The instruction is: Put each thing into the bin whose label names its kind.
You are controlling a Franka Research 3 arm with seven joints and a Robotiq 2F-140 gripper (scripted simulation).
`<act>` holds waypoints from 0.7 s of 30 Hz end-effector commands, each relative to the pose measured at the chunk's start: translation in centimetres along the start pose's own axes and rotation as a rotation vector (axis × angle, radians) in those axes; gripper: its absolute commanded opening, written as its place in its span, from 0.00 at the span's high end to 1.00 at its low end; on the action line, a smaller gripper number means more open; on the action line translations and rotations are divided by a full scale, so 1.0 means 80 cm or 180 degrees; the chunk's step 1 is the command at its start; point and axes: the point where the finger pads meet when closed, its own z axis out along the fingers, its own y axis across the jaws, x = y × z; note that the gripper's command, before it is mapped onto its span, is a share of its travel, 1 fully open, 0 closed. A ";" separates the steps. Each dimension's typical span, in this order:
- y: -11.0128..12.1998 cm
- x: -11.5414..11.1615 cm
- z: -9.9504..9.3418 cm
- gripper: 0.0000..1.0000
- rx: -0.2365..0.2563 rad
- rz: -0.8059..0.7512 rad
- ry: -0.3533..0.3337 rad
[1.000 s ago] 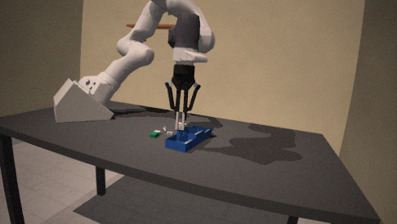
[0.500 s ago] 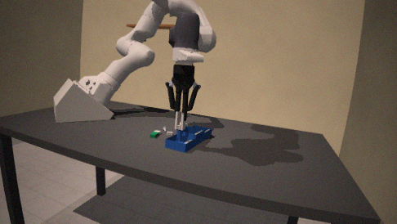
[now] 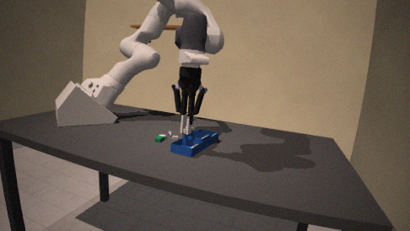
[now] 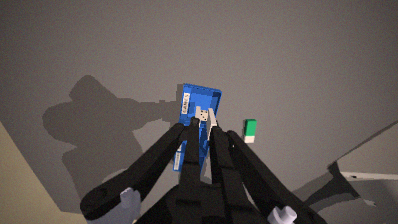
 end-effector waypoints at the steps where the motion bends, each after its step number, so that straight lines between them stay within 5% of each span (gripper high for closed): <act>1: 0.000 -0.001 0.000 0.93 -0.0012 0.0088 -0.0014; 21: 0.000 -0.001 0.025 0.93 -0.0012 0.0088 -0.0014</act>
